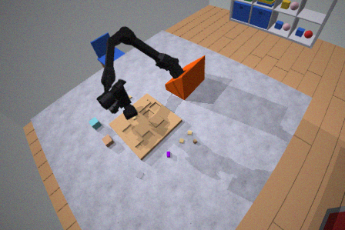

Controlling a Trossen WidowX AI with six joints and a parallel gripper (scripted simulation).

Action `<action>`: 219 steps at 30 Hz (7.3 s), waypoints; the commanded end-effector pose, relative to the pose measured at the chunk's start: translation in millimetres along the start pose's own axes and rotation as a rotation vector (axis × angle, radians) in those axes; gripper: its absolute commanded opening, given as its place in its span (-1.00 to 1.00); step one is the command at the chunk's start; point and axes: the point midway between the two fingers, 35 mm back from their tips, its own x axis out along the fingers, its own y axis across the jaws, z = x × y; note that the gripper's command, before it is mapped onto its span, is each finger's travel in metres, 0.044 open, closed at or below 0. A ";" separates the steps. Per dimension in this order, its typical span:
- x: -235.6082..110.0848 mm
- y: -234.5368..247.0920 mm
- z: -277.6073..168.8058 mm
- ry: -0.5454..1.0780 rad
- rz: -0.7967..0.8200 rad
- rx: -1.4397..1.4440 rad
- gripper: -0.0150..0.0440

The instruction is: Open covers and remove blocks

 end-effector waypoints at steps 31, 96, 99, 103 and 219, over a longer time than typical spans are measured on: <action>22.1 -1.0 -4.7 0.010 -0.006 -0.010 0.00; 52.3 -0.4 -3.1 0.006 -0.003 -0.003 -0.22; 49.4 -0.1 -2.9 0.006 -0.002 -0.003 -0.22; 44.3 0.2 -2.7 0.007 -0.002 -0.004 -0.22; -32.4 -181.6 -93.9 0.015 -0.006 -0.013 -0.22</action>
